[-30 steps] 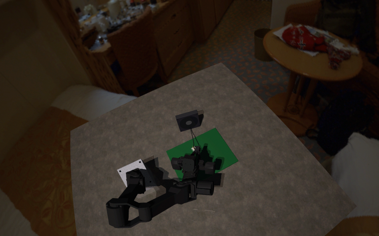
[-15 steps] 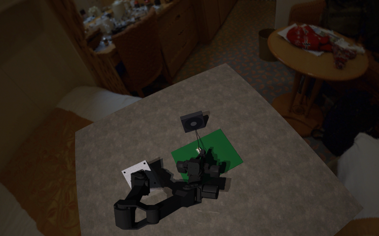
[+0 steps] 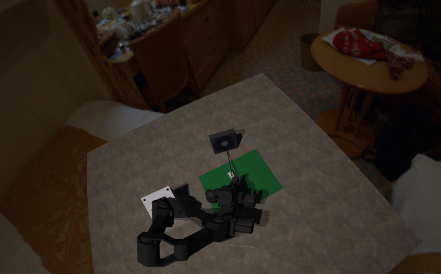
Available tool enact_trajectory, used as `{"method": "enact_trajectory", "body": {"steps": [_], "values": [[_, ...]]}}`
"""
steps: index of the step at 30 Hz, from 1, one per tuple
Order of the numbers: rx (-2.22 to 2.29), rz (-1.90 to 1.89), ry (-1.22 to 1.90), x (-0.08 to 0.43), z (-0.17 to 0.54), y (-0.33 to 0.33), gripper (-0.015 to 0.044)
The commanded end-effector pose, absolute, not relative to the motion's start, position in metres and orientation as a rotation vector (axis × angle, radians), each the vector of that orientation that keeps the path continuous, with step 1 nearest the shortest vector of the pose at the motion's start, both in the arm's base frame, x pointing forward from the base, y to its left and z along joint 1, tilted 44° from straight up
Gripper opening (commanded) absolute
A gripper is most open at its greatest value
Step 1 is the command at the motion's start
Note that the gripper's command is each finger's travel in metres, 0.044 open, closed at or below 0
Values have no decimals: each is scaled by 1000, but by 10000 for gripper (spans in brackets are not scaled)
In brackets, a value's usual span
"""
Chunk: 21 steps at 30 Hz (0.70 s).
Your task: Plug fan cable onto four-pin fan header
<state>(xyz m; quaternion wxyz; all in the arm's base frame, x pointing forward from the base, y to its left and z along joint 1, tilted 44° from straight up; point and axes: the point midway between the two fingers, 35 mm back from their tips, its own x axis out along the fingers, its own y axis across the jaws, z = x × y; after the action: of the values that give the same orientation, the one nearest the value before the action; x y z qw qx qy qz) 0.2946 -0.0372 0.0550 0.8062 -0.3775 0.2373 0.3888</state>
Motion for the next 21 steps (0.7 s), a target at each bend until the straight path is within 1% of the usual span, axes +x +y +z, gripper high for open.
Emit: {"method": "enact_trajectory", "body": {"steps": [1, 21], "values": [[-807, 835, 503, 294, 53, -40, 0], [-807, 835, 504, 293, 43, -54, 0]]}}
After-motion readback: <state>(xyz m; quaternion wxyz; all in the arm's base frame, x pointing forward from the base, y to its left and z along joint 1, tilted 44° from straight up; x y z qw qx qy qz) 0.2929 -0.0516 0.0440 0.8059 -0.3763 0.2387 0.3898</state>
